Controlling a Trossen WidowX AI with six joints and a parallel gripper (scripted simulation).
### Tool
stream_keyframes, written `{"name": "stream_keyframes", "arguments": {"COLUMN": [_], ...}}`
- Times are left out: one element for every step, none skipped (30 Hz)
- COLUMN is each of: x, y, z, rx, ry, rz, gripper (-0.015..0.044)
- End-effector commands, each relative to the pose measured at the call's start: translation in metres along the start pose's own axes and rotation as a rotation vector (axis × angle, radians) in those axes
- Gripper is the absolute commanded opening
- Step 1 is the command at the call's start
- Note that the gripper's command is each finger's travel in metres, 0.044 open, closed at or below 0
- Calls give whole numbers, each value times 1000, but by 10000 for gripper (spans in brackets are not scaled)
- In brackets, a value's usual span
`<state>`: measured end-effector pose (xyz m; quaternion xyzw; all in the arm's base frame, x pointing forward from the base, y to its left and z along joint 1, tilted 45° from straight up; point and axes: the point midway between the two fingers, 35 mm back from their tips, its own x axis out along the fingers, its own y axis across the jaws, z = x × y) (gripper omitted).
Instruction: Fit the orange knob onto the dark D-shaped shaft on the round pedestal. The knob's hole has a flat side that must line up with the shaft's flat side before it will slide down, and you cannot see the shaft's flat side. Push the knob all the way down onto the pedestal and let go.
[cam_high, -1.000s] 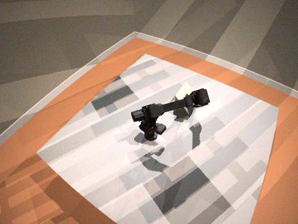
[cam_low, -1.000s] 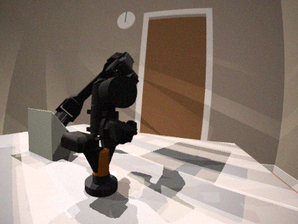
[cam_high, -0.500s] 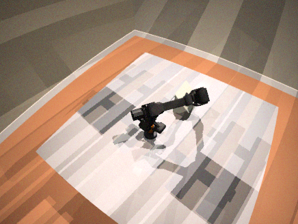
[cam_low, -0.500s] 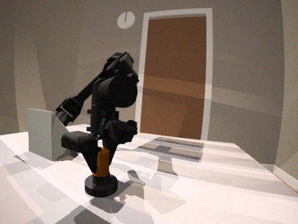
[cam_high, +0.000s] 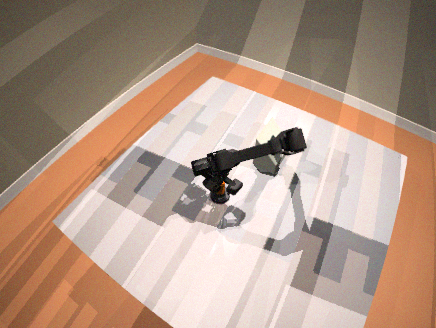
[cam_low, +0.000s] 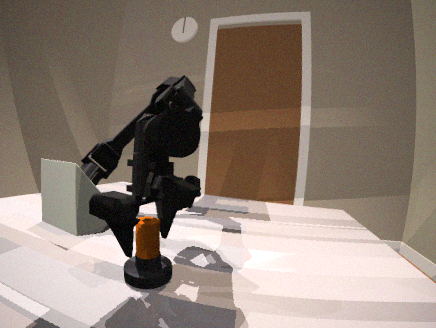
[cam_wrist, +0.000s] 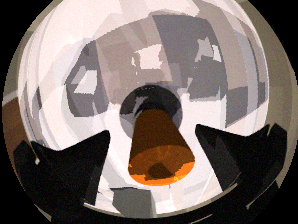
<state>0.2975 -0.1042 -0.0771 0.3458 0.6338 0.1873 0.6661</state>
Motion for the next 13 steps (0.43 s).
{"name": "stream_keyframes", "arguments": {"x": [-26,-45,-65,-81,-90,-94,-94,-94,-94,-94,-94,-94,-94], "y": [-2,-3,-3,-2,-2,-1,-1,-1,-3,-4,-4,-4,-4], "z": [4,4,4,2,1,0,0,0,2,2,2,2,2], "rx": [-5,-5,-5,-5,-5,-5,-5,-5,-5,-5,-5,-5,-5], "ry": [-5,-5,-4,-4,-3,-3,-3,-3,-3,-3,-3,-3,-3], "rz": [-7,-8,-9,-8,-8,-7,-7,-7,-7,-8,-8,-8,-8], "gripper": [440,440,440,440,440,440,440,440,440,440,440,440,440]}}
